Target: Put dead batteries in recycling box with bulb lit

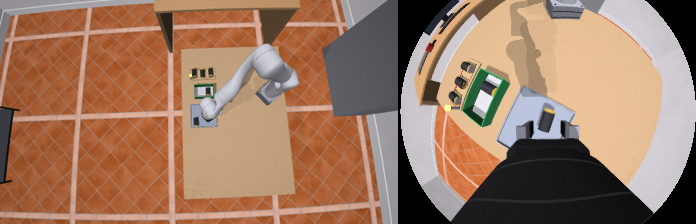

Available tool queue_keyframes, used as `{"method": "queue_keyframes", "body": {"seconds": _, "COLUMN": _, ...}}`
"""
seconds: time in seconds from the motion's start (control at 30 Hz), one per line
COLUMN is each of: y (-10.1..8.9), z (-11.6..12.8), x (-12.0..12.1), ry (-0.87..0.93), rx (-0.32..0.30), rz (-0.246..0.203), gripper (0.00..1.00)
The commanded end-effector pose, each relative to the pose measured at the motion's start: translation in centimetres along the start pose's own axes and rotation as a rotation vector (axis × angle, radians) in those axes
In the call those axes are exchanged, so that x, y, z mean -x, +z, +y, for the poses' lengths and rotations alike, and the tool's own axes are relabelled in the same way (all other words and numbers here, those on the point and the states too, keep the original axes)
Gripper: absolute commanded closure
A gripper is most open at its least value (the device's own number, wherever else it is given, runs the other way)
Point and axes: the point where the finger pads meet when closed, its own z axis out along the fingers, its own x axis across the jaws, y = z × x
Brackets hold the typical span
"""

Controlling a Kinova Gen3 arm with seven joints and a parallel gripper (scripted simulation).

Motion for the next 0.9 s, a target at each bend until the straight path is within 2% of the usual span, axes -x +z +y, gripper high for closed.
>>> {"method": "queue_keyframes", "body": {"seconds": 0.0, "y": -0.10, "z": 0.09, "x": -0.06, "ry": 0.034, "rx": 0.002, "rz": -0.002, "gripper": 0.10}}
{"method": "queue_keyframes", "body": {"seconds": 0.37, "y": -0.10, "z": 0.09, "x": -0.06, "ry": 0.201, "rx": 0.003, "rz": -0.002, "gripper": 0.10}}
{"method": "queue_keyframes", "body": {"seconds": 0.87, "y": -0.10, "z": 0.09, "x": -0.06, "ry": 0.299, "rx": 0.003, "rz": -0.002, "gripper": 0.10}}
